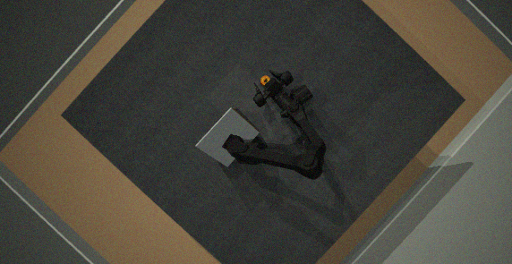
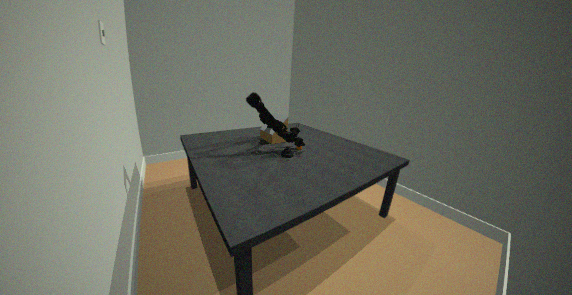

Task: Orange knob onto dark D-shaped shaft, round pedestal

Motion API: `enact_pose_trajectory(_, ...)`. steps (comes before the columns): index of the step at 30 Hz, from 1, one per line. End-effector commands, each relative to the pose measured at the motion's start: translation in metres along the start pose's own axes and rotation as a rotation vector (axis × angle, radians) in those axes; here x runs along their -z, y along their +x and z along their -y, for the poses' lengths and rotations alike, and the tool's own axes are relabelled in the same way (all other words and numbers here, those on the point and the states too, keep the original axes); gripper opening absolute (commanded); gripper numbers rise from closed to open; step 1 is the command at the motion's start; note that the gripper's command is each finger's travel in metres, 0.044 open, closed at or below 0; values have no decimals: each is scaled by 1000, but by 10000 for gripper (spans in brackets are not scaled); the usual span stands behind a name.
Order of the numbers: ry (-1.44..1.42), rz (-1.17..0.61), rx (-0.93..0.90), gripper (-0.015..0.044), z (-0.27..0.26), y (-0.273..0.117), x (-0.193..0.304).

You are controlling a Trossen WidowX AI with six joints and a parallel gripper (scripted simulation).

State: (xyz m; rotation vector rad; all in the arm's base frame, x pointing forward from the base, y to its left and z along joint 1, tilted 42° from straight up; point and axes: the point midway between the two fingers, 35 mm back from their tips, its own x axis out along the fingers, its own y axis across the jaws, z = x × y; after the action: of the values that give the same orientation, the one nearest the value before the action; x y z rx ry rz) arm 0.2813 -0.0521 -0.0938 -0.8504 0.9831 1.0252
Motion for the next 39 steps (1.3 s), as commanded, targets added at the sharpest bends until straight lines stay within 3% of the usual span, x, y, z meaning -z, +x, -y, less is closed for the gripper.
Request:
enact_pose_trajectory(1, 0, 2, 1, 440, 0, 0, 0)
enact_pose_trajectory(5, 0, 2, 1, 440, 2, -5, -9)
enact_pose_trajectory(10, 0, 3, 2, 440, 1, -38, -69)
enact_pose_trajectory(17, 5, -10, -7, 440, 1, -38, -71)
enact_pose_trajectory(19, 45, -127, -67, 440, -3, -31, -70)
enact_pose_trajectory(23, 101, -524, -154, 440, -10, -26, -71)
enact_pose_trajectory(28, 24, -995, -31, 440, -2, -40, -91)
enact_pose_trajectory(39, 2, -1051, 4, 440, 1, -43, -97)
